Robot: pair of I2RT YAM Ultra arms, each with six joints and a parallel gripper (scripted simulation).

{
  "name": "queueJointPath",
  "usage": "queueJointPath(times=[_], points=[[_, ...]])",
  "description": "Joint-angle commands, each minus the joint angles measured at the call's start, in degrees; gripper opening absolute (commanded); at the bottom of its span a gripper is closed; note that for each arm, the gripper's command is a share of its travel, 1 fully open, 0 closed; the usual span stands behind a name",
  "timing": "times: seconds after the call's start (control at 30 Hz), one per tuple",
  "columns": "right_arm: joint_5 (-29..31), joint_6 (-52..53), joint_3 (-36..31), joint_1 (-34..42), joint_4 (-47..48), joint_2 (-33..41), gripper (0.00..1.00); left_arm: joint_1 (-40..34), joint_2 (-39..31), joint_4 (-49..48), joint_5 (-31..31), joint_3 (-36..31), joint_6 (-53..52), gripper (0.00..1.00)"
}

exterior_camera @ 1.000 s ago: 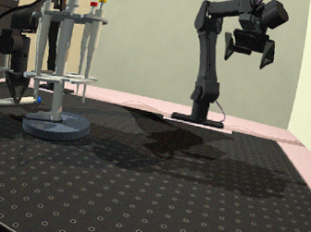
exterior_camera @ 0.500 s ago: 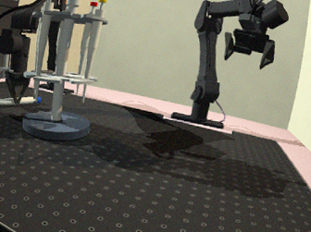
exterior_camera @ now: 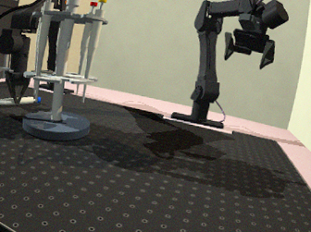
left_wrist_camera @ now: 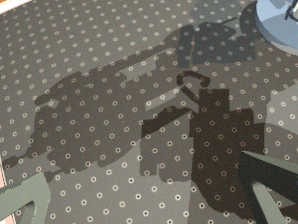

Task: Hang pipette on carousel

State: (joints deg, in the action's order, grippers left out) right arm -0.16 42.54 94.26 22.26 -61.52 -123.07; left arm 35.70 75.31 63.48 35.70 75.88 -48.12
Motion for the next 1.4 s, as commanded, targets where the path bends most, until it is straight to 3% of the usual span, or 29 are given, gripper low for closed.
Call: queueJointPath(times=[0.0,0.73,1.37], points=[[0.6,0.1,0.9,-0.6,1.0,0.9,0.12,0.5,0.1,-0.7,1.2,0.9,-0.4,1.00],[0.6,0.1,0.9,-0.6,1.0,0.9,0.12,0.5,0.1,-0.7,1.2,0.9,-0.4,1.00],[0.6,0.1,6.5,-0.5,-7.1,3.3,0.12,0.5,0.1,-0.7,1.2,0.9,-0.4,1.00]])
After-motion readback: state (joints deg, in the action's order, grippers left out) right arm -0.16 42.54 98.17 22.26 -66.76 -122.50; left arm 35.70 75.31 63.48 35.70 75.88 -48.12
